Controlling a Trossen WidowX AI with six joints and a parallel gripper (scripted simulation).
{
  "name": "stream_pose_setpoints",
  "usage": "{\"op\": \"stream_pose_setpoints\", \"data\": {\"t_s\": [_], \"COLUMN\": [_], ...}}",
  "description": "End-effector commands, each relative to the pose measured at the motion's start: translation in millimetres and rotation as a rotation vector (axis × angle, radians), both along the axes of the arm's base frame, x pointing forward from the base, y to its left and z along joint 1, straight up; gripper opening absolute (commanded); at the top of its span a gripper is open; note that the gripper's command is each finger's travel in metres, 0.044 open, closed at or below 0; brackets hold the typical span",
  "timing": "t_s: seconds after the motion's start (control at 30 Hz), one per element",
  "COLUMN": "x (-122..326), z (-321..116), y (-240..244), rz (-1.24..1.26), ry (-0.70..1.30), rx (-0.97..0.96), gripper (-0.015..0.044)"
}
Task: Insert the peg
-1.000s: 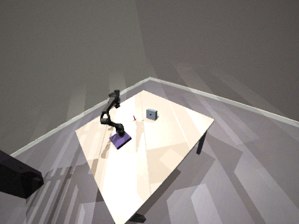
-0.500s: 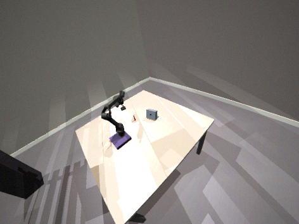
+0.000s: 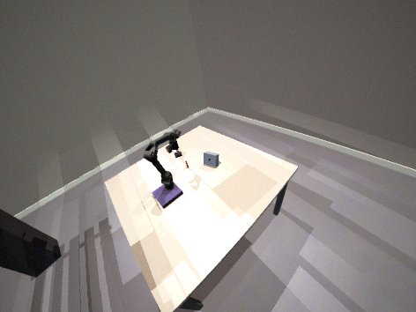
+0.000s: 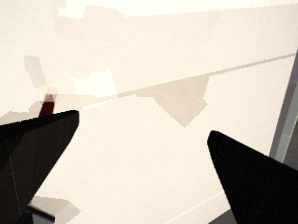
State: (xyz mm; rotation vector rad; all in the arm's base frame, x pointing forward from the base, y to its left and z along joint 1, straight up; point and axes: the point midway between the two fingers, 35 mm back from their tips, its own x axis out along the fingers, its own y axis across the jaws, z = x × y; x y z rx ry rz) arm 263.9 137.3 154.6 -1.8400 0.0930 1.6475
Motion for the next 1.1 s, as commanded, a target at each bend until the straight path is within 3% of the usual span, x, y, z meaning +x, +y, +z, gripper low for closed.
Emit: {"op": "stream_pose_setpoints", "data": {"t_s": [0.0,0.47,1.07], "x": [5.4,10.2,12.1], "z": [-11.9,-49.0,-71.4], "y": [-14.8,-71.3,-71.3], "rz": [-0.012,-0.021,-0.021], "ry": [0.033,0.187,0.188], "rx": [-0.084,-0.360,-0.363], "gripper": [0.0440,0.0440,0.0440]}}
